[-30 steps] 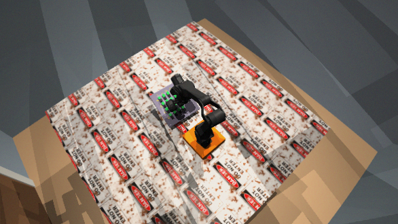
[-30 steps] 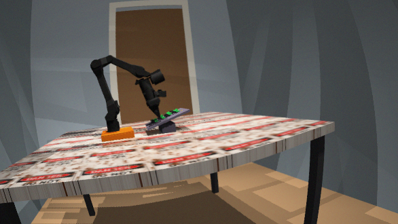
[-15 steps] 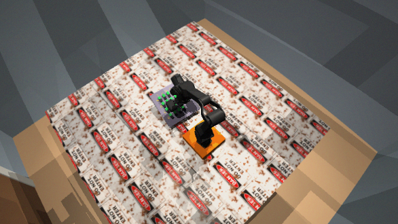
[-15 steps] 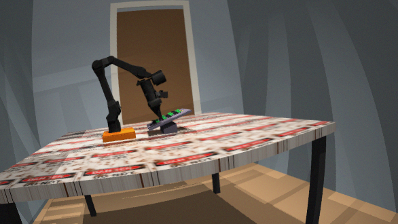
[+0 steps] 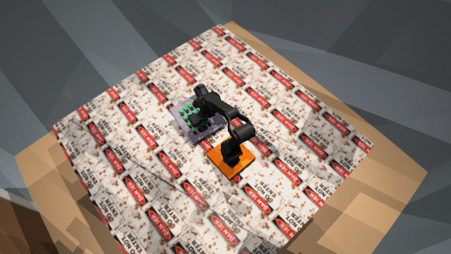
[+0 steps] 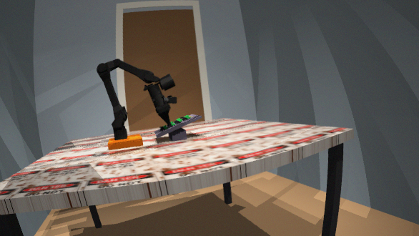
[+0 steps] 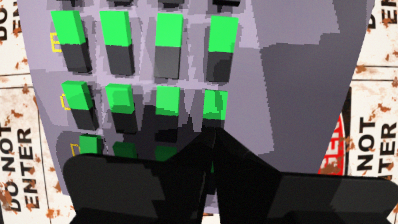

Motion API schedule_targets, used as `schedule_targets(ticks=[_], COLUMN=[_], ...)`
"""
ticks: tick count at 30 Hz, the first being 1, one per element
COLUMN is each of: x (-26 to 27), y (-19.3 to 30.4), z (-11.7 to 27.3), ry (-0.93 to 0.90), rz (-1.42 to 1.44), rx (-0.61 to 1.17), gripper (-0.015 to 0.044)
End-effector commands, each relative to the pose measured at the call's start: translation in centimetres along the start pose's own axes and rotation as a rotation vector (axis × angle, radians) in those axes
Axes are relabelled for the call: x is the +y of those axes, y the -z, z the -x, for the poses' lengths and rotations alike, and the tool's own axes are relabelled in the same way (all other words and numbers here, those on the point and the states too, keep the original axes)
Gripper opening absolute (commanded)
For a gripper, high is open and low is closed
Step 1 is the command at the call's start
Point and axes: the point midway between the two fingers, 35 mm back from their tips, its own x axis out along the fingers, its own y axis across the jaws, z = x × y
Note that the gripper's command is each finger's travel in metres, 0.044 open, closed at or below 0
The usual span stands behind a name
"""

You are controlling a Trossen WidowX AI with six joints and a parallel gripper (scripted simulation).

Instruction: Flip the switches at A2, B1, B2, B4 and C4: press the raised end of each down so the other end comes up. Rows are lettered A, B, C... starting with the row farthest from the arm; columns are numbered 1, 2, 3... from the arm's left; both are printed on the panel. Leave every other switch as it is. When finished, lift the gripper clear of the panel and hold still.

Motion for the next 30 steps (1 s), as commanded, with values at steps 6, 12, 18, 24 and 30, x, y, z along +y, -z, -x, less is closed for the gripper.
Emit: schedule_targets(ticks=[6,12,18,24,30], x=[0.1,0.1,0.0,0.2,4.3], y=[0.1,0.1,-0.3,-0.3,-3.1], z=[-0.3,-0.4,5.1,6.2,6.8], ry=[-0.005,-0.005,-0.004,-0.005,-0.009], rz=[0.006,0.006,0.005,0.006,0.005], rx=[0.004,0.004,0.025,0.031,0.029], gripper=[0.0000,0.0000,0.0000,0.0000,0.0000])
